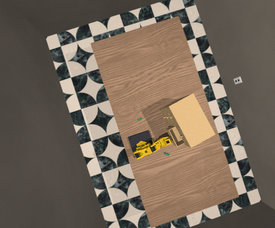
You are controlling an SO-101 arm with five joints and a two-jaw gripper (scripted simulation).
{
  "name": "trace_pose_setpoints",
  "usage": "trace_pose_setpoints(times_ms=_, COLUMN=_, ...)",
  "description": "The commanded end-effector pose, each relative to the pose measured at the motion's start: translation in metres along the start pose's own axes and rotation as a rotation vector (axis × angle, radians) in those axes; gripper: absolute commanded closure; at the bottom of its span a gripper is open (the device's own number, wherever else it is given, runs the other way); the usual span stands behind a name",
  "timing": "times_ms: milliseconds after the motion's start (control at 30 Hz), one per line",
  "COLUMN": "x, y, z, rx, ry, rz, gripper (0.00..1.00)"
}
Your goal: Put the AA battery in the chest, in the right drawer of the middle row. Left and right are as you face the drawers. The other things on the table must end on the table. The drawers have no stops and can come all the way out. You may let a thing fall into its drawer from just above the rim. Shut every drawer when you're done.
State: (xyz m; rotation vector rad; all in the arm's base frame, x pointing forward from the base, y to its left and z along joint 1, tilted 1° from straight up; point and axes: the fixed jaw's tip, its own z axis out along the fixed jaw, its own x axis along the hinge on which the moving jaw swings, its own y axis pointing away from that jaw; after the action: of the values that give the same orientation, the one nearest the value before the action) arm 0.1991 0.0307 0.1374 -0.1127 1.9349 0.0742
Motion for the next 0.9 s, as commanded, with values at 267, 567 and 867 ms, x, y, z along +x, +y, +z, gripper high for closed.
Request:
trace_pose_setpoints(times_ms=267, x=-0.0011, y=-0.0006, z=-0.0018, rx=0.002, ry=-0.012, rz=-0.004, gripper=1.00)
trace_pose_setpoints(times_ms=567, x=0.0004, y=-0.0008, z=-0.0060, rx=0.003, ry=-0.012, rz=-0.003, gripper=1.00)
trace_pose_setpoints(times_ms=867, x=0.0018, y=-0.0009, z=-0.0097, rx=0.004, ry=-0.012, rz=-0.003, gripper=1.00)
